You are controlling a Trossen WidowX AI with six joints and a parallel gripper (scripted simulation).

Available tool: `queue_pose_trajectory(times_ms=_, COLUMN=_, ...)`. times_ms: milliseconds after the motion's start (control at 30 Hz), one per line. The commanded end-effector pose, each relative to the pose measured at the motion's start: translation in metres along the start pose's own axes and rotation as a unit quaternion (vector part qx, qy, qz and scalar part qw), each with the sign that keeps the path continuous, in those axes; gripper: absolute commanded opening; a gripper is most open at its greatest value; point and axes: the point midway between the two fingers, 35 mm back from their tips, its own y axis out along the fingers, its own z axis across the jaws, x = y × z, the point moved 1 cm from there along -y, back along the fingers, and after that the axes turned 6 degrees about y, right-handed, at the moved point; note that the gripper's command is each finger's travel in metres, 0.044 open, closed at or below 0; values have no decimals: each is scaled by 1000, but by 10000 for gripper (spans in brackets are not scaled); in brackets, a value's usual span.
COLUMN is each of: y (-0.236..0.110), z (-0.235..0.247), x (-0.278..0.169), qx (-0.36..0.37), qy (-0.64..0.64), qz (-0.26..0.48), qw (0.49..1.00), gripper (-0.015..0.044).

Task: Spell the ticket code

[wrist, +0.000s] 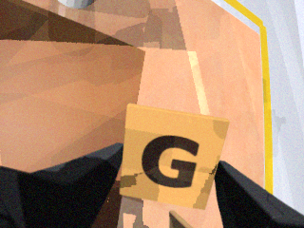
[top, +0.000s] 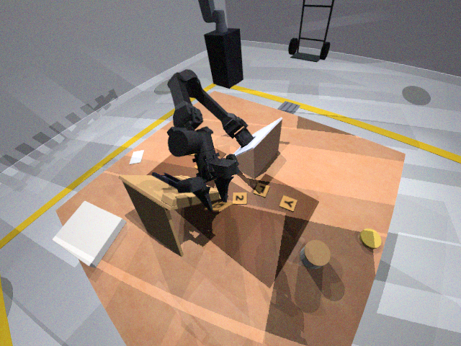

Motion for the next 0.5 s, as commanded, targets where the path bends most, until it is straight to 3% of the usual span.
queue_pose_trajectory(times_ms=0, y=-15, z=-10, x=4, qx=-24, qy=26, qz=-26, qw=999, gripper=0)
queue_pose_trajectory(times_ms=467, y=-78, z=-56, x=-19, qx=-111, qy=148, qz=-107, qw=977, gripper=0)
